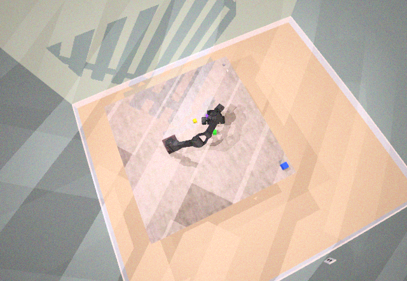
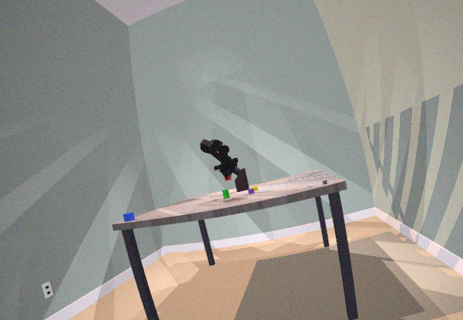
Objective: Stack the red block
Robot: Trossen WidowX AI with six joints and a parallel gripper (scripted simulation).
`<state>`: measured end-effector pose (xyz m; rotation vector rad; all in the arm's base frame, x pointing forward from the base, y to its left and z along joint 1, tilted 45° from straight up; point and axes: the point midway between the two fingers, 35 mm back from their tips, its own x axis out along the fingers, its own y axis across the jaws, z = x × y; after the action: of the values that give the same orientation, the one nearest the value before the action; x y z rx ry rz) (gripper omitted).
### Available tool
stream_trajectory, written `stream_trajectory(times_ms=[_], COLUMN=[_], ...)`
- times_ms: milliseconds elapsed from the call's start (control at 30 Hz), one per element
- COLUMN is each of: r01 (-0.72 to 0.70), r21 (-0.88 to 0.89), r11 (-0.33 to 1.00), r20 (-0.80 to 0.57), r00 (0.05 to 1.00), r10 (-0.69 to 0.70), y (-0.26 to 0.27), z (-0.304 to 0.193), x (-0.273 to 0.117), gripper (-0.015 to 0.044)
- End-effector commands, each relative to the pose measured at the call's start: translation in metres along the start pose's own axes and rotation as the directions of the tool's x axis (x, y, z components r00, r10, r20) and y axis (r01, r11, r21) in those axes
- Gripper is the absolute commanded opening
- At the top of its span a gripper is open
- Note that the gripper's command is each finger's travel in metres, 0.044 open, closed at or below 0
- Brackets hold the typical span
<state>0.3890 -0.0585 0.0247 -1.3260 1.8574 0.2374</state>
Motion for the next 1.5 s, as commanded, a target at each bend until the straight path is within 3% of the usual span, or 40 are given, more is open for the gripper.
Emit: stream_trajectory(times_ms=[0,267,867,1467], r01=[-0.001,-0.001,0.0,0.0], r21=[0.006,0.005,0.006,0.006], r11=[1.0,1.0,1.0,1.0], r20=[0.004,0.002,0.001,0.001], r00=[1.0,1.0,1.0,1.0], r10=[0.001,0.001,0.0,0.0], y=[-0.002,-0.011,-0.011,-0.011], z=[-0.003,-0.042,-0.037,-0.037], x=[-0.002,-0.002,0.057,0.058], gripper=[0.0,0.0,0.0,0.0])
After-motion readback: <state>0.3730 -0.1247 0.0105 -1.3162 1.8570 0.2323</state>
